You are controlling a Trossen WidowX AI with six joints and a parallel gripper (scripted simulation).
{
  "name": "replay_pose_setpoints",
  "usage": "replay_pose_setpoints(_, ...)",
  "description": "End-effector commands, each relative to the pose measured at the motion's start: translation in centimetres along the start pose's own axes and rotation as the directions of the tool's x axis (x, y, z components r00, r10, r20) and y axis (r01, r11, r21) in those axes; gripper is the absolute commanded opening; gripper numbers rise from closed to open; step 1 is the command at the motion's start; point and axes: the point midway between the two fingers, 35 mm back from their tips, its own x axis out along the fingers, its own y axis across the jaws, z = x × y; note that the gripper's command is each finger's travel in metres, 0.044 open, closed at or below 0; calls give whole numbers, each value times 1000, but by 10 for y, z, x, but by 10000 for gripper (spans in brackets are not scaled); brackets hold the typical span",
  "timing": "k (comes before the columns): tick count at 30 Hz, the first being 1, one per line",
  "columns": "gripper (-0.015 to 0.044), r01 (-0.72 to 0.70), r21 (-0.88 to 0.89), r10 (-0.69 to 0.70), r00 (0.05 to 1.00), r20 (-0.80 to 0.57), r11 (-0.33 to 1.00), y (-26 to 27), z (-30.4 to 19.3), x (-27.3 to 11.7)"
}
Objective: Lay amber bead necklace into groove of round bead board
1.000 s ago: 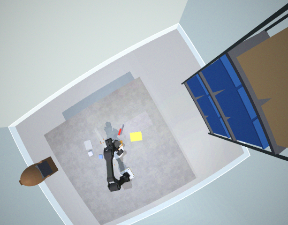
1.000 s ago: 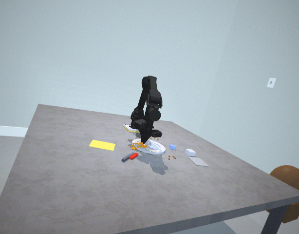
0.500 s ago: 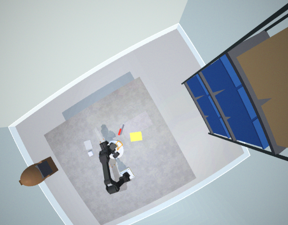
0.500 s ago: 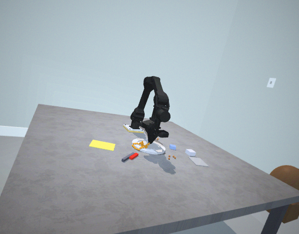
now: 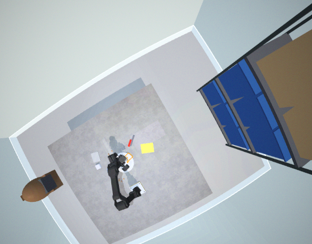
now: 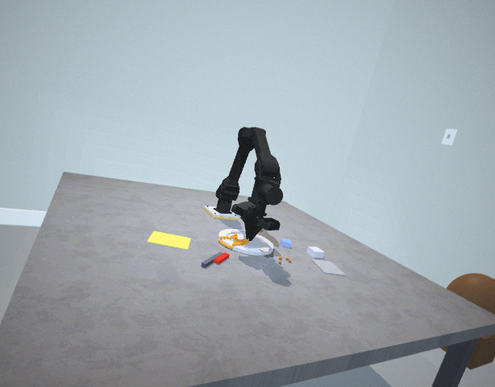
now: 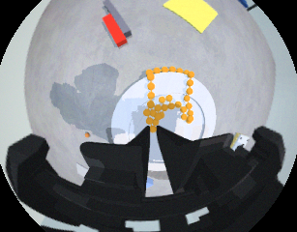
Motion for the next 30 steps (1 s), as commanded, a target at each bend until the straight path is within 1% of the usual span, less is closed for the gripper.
replay_pose_setpoints(1, 0, 1, 3, -1, 1000, -5, 1000, 0, -1, 8)
replay_pose_setpoints(4, 0, 1, 3, -1, 1000, -5, 1000, 0, -1, 9)
replay_pose_setpoints(17, 341, 2, 0, -2, 1000, -1, 1000, 0, 0, 5)
replay_pose_setpoints(21, 440, 1, 2, -1, 1000, -3, 1000, 0, 0, -6)
replay_pose_setpoints(24, 440, 1, 3, -1, 1000, -5, 1000, 0, -1, -13)
replay_pose_setpoints(26, 440, 1, 3, -1, 1000, -5, 1000, 0, -1, -14)
replay_pose_setpoints(27, 440, 14, 0, -14, 1000, -6, 1000, -2, -1, -6)
replay_pose_setpoints(30, 440, 4, 2, -4, 1000, -5, 1000, -2, -1, -12)
